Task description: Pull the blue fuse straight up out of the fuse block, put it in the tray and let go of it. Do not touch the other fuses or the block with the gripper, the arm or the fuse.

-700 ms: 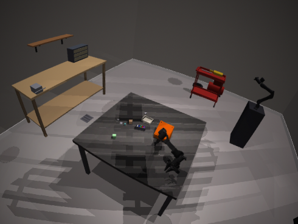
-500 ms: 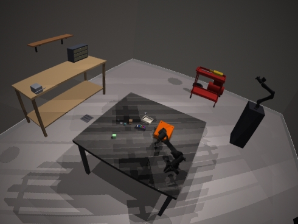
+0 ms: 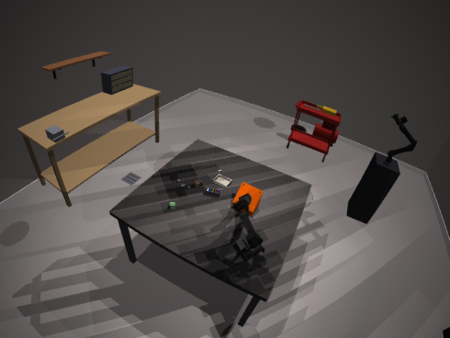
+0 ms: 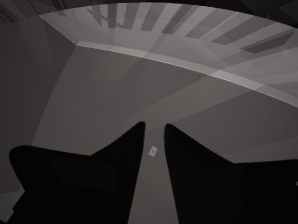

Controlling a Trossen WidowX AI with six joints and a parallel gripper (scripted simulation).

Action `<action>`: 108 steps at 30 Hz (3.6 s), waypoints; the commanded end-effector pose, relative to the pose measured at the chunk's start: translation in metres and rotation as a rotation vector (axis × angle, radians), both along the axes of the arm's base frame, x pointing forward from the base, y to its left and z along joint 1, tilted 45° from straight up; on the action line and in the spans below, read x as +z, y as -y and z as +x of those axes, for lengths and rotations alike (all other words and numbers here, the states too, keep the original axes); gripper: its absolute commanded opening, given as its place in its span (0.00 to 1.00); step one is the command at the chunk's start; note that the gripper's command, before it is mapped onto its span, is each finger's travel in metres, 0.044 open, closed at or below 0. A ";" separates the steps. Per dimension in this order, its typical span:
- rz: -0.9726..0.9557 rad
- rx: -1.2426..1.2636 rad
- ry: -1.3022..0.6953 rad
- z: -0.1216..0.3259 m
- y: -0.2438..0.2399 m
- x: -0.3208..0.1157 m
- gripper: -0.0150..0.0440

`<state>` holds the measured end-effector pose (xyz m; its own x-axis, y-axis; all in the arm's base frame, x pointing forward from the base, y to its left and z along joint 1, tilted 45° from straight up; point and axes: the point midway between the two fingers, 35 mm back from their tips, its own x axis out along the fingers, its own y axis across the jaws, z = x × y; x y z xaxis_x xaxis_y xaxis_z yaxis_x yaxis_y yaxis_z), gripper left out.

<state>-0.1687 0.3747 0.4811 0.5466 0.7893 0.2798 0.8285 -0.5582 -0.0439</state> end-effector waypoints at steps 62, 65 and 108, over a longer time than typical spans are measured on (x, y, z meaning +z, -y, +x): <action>-1.842 0.404 0.731 0.594 0.246 -0.357 0.38; -1.766 0.489 0.590 0.582 0.288 -0.384 0.38; -1.159 0.552 0.041 0.484 0.380 -0.456 0.38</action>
